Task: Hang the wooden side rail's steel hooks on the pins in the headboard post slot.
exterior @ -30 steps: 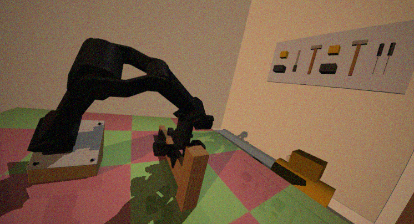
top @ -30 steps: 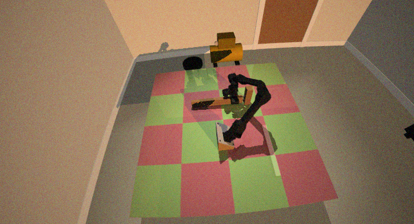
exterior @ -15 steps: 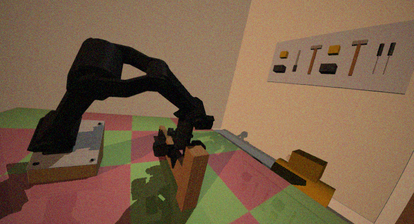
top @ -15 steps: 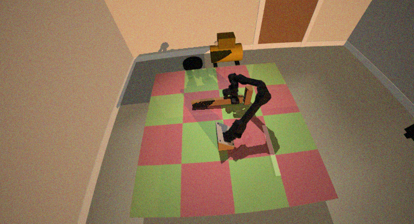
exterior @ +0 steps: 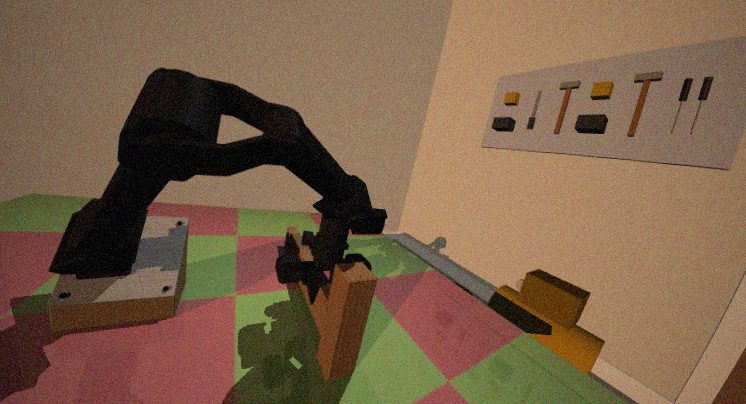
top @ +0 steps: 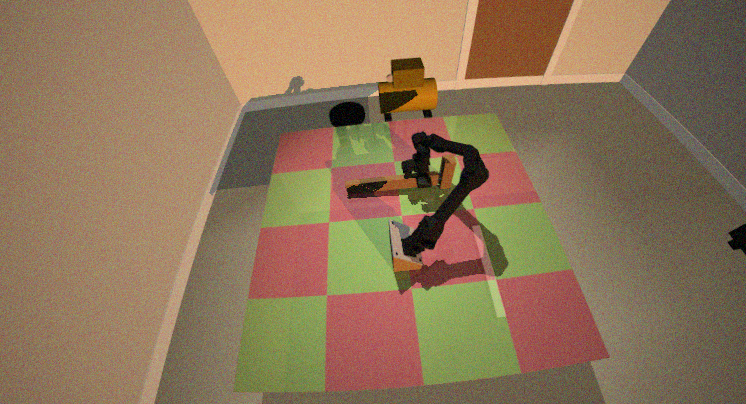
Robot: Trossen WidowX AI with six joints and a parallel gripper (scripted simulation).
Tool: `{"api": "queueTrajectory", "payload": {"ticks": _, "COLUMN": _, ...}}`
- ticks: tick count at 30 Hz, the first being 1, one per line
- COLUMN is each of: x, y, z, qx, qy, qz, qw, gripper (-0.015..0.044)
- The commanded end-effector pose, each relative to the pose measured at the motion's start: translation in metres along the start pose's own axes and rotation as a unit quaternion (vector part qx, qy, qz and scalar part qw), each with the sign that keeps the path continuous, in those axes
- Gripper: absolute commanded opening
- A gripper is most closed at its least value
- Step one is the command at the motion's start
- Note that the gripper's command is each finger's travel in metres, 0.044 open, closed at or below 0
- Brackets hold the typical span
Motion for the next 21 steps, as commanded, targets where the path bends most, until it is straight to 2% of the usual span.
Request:
{"api": "queueTrajectory", "payload": {"ticks": 1, "x": -0.003, "y": -0.0052, "z": -0.0026, "qx": -0.007, "qy": 0.0, "qz": 0.002, "qw": 1.0, "gripper": 0.0}}
{"api": "queueTrajectory", "payload": {"ticks": 21, "x": -0.0057, "y": -0.0055, "z": -0.0024, "qx": -0.007, "qy": 0.0, "qz": 0.002, "qw": 1.0, "gripper": 0.0}}
Point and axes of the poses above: the point midway between the two fingers, 35 mm back from their tips, its own y axis out along the fingers, its own z axis across the jaws, x = y × z, the point moved 1 cm from there along -y, back along the fingers, and after that the axes turned 10 degrees about -y, right-handed, at the moved point
